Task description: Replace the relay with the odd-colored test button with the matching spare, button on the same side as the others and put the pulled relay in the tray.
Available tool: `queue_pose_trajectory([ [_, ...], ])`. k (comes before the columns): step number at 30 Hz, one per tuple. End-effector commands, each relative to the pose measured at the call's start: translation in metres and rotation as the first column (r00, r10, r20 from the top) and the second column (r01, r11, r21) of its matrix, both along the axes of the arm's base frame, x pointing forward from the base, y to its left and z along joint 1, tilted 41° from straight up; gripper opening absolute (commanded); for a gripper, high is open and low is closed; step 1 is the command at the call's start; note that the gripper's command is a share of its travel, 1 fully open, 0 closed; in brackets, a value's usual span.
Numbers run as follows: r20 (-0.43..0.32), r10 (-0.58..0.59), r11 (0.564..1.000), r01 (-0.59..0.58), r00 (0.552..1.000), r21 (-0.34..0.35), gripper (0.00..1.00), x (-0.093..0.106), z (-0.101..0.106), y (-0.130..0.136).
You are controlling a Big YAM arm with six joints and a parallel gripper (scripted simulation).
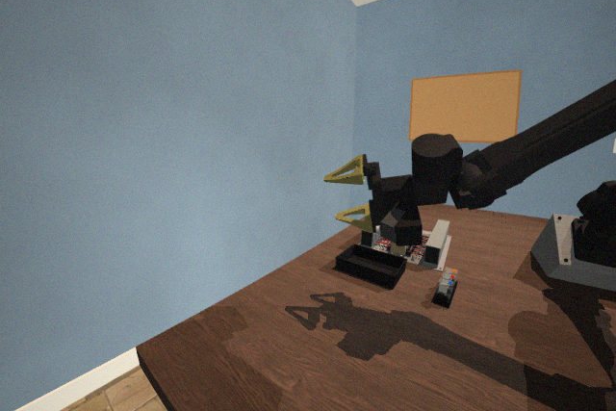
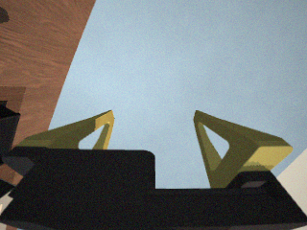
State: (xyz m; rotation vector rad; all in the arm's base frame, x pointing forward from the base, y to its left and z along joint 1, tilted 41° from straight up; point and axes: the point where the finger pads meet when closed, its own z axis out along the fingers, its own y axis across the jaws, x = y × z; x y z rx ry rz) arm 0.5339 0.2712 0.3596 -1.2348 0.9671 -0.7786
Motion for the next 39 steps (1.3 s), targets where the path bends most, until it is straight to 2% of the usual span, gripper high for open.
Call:
queue_pose_trajectory([
  [1,0.009,-0.004,1.000,0.003,1.000,0.005,1.00,0.000,0.005,-0.002],
  [17,0.009,-0.004,1.000,0.003,1.000,0.005,1.00,0.000,0.005,-0.002],
  [18,0.036,-0.008,1.000,0.008,0.999,0.027,0.59,0.003,0.023,-0.004],
  [39,0.036,-0.008,1.000,0.008,0.999,0.027,0.59,0.003,0.023,-0.004],
])
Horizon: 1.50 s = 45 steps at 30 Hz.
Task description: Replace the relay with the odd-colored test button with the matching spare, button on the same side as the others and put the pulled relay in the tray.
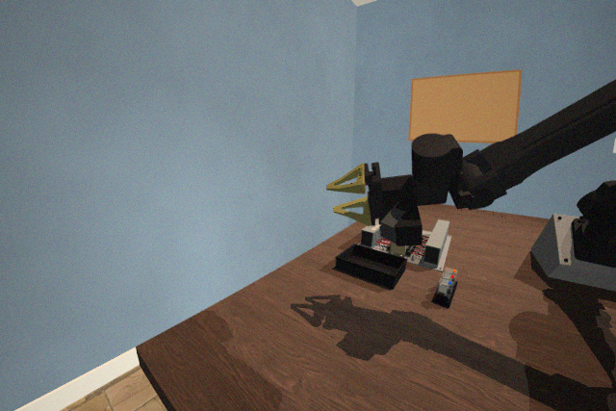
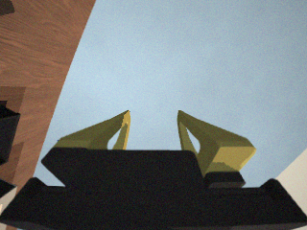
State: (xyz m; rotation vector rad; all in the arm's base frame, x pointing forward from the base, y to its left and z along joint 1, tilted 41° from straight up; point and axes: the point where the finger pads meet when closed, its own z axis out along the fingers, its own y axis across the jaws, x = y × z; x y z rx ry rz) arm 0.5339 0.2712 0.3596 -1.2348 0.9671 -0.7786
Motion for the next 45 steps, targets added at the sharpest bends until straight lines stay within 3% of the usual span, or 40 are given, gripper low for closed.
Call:
queue_pose_trajectory([
  [1,0.036,-0.009,1.000,0.008,0.999,0.027,0.59,0.003,0.023,-0.004],
  [33,0.035,-0.009,1.000,0.008,0.999,0.026,0.59,0.003,0.023,-0.004],
  [45,-0.004,-0.019,1.000,0.019,1.000,-0.020,0.59,0.020,0.009,-0.012],
])
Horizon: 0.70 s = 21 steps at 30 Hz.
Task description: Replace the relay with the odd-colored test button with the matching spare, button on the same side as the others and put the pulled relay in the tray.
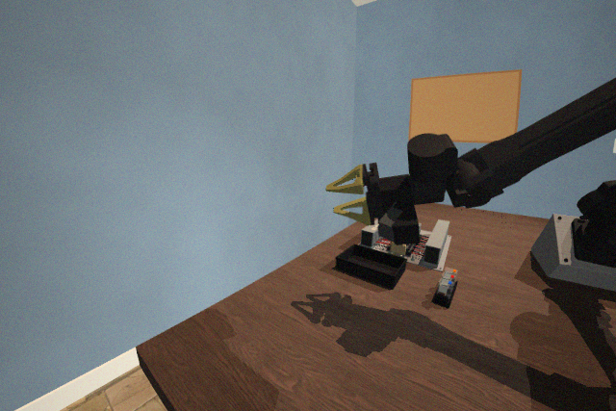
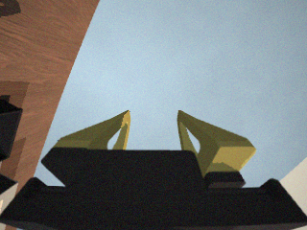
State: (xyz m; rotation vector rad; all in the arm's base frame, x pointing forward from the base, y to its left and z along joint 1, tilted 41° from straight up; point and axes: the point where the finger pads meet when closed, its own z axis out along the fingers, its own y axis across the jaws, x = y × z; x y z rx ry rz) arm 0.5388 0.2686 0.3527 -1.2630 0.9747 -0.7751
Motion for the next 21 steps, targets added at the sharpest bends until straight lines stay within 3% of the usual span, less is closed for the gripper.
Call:
queue_pose_trajectory([
  [1,0.016,-0.023,1.000,0.023,1.000,0.000,0.59,0.015,0.016,-0.009],
  [8,-0.049,-0.025,0.998,0.022,0.998,-0.061,0.59,0.031,-0.008,-0.019],
  [21,-0.237,-0.031,0.981,-0.015,0.971,-0.191,0.59,0.060,-0.076,-0.051],
])
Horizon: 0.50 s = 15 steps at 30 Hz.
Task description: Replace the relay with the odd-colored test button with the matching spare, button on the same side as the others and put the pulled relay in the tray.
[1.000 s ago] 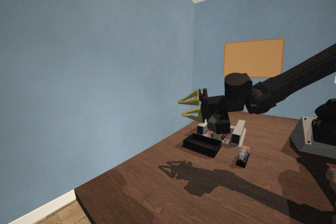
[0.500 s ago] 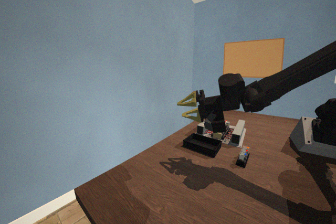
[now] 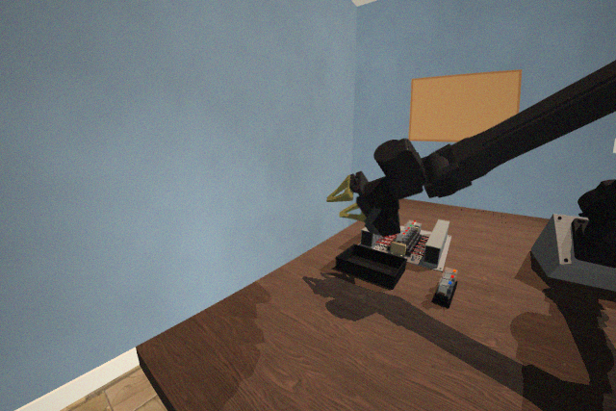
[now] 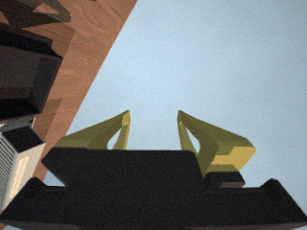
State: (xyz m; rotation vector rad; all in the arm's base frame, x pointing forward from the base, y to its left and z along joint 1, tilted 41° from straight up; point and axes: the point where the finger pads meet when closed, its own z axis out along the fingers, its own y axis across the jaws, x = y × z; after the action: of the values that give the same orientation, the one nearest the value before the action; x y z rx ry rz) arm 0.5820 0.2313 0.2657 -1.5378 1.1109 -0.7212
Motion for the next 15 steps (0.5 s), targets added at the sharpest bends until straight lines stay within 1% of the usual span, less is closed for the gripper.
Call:
queue_pose_trajectory([
  [1,-0.022,-0.015,0.999,0.014,1.000,-0.034,0.59,0.020,0.004,-0.018],
  [7,-0.176,-0.005,0.995,-0.013,0.984,-0.100,0.59,0.030,-0.046,-0.047],
  [12,-0.319,0.002,0.990,-0.047,0.948,-0.133,0.59,0.033,-0.089,-0.076],
  [14,-0.319,0.002,0.990,-0.047,0.948,-0.133,0.59,0.033,-0.089,-0.076],
  [15,-0.351,0.003,0.989,-0.055,0.937,-0.136,0.59,0.032,-0.099,-0.083],
])
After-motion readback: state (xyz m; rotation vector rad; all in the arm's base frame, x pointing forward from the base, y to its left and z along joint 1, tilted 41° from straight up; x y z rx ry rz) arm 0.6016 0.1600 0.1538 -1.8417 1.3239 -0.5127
